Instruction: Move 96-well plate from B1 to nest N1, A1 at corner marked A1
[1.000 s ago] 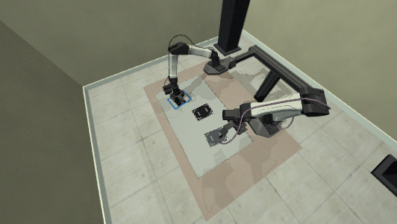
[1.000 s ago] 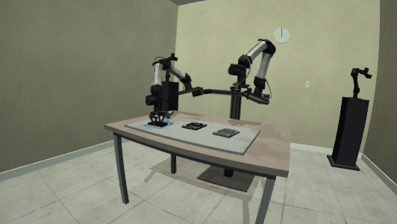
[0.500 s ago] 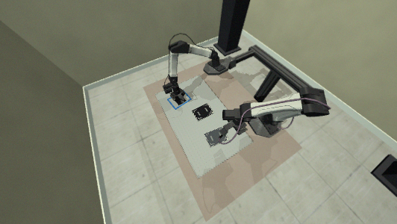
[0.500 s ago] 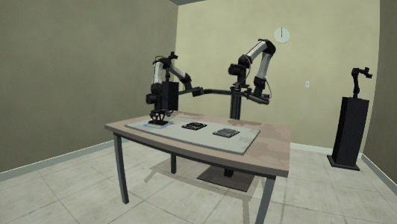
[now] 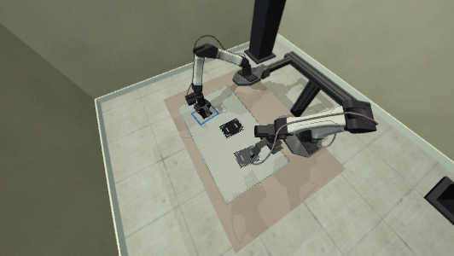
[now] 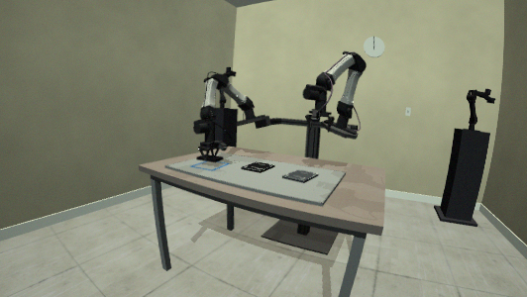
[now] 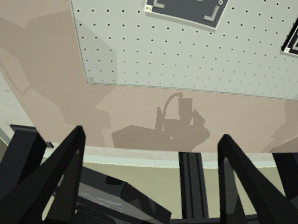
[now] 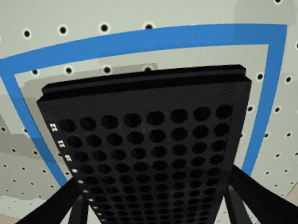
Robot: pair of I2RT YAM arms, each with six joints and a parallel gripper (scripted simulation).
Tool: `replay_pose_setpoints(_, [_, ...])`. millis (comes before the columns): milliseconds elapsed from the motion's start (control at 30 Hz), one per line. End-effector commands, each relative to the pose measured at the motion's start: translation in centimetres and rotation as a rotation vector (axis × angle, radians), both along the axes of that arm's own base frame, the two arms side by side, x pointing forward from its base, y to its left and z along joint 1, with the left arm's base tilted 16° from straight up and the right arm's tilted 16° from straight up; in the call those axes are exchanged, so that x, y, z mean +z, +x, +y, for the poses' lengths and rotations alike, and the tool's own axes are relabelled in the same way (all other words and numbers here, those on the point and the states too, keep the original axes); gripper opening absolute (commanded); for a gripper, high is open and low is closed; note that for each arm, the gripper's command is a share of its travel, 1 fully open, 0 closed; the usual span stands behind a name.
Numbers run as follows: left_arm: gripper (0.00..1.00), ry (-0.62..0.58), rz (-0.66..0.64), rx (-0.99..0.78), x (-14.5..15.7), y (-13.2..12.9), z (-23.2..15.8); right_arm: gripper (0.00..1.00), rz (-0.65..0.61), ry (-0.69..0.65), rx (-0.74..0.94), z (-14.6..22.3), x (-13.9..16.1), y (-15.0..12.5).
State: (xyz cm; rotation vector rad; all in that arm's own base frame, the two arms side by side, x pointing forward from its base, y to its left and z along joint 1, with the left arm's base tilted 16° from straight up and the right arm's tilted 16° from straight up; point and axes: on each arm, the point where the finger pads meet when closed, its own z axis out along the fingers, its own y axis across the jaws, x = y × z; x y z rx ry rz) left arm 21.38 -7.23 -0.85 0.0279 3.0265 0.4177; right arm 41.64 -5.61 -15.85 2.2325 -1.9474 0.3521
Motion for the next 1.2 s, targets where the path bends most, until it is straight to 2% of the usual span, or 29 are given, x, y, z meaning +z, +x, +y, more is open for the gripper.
replay_pose_setpoints(0, [1.0, -0.003, 0.009, 0.001, 0.2, -0.7, 0.1, 0.0, -0.025, 0.001, 0.011, 1.0, 2.3, 0.5])
replay_pose_setpoints(733, [1.0, -0.003, 0.009, 0.001, 0.2, -0.7, 0.1, 0.0, -0.025, -0.005, 0.01, 1.8, 5.5, 0.1])
replay_pose_setpoints(1167, [1.0, -0.003, 0.009, 0.001, 0.2, -0.7, 0.1, 0.0, -0.029, -0.005, 0.011, 1.8, 5.9, 0.1])
